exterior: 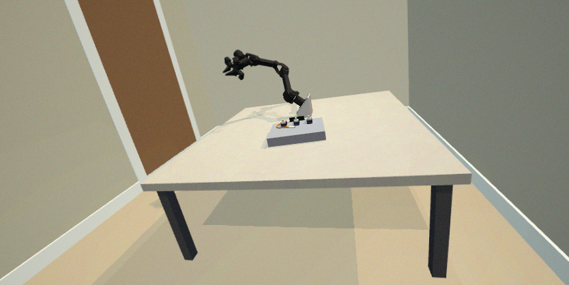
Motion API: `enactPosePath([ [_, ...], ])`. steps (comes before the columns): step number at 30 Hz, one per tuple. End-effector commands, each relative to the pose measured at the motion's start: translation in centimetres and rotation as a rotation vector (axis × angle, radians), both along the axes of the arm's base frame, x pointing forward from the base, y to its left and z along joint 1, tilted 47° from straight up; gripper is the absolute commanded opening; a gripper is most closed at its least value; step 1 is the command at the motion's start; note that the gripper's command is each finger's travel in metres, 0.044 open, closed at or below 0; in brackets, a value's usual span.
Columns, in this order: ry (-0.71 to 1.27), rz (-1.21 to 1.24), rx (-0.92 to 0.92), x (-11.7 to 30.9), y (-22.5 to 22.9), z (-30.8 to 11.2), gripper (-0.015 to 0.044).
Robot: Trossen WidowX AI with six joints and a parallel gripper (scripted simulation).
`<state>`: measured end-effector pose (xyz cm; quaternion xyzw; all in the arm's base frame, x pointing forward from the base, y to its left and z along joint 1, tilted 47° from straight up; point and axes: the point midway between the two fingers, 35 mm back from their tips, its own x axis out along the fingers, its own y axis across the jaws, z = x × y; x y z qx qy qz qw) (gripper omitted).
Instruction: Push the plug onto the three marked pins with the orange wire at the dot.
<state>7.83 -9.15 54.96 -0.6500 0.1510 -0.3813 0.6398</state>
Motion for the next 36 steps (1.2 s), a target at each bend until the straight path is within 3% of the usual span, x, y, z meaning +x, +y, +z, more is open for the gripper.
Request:
enactPosePath([
  [1, -0.023, 0.047, 0.041, 1.4, -0.3, -0.6, 0.0115],
  [36, -0.249, 0.459, 0.493, 12.7, 0.2, -6.7, 0.0115],
])
